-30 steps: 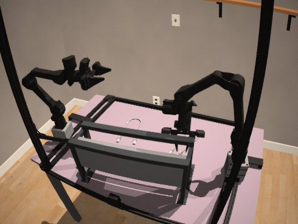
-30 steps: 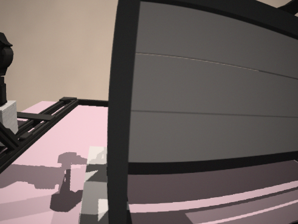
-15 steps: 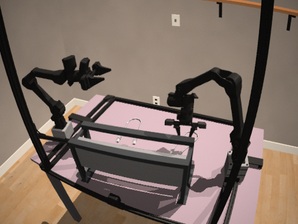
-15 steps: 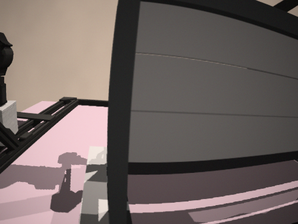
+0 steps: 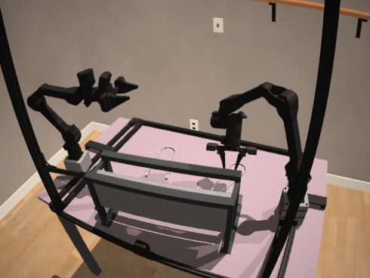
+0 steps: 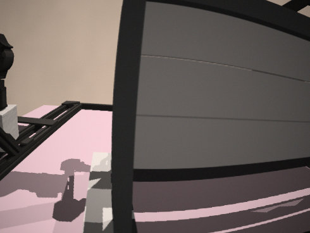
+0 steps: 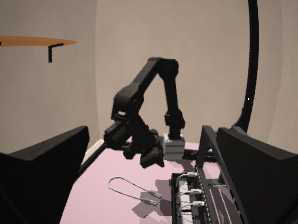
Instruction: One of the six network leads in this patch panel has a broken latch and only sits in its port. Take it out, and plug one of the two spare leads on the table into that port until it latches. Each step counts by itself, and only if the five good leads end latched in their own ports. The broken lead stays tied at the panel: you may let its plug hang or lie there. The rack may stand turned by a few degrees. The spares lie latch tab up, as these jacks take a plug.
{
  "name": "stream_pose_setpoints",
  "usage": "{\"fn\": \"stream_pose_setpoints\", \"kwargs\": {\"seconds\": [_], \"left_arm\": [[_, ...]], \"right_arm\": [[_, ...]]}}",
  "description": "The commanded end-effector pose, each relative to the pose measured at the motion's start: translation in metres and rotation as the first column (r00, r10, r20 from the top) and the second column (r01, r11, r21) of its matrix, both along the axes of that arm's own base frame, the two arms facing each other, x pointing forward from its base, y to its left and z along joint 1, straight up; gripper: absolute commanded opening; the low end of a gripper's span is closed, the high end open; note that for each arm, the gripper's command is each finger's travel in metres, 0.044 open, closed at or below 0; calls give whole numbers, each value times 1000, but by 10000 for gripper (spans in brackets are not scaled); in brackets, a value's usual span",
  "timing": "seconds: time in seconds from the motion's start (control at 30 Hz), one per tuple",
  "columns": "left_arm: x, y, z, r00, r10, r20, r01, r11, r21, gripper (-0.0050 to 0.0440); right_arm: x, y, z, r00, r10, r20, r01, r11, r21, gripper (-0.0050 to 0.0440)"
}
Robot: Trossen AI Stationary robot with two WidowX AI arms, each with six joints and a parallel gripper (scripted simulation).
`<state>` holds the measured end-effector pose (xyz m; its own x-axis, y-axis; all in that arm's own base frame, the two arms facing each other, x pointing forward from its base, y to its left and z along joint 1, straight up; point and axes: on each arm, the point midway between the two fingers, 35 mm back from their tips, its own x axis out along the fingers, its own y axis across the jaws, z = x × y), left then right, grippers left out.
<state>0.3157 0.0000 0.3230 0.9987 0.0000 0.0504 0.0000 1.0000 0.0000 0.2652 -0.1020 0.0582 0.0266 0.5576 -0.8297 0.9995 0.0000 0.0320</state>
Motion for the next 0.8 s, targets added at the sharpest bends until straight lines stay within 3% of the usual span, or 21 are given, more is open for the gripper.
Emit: {"fn": "stream_pose_setpoints", "kwargs": {"seconds": [0.0,0.17,0.2,0.73,0.77], "left_arm": [[0,0,0,1000,0,0,0,1000,0,440],[0,0,0,1000,0,0,0,1000,0,440],[0,0,0,1000,0,0,0,1000,0,440],[0,0,0,1000,0,0,0,1000,0,440],[0,0,0,1000,0,0,0,1000,0,440]], "right_arm": [[0,-1,-2,1000,5,-8,-5,1000,1,176],[0,-1,-2,1000,5,-8,-5,1000,1,176],[45,40,-2,999,-43,-17,42,996,-72,176],[45,40,-2,999,-43,-17,42,996,-72,176],[90,80,-3,996,-88,-30,83,986,-145,176]]}}
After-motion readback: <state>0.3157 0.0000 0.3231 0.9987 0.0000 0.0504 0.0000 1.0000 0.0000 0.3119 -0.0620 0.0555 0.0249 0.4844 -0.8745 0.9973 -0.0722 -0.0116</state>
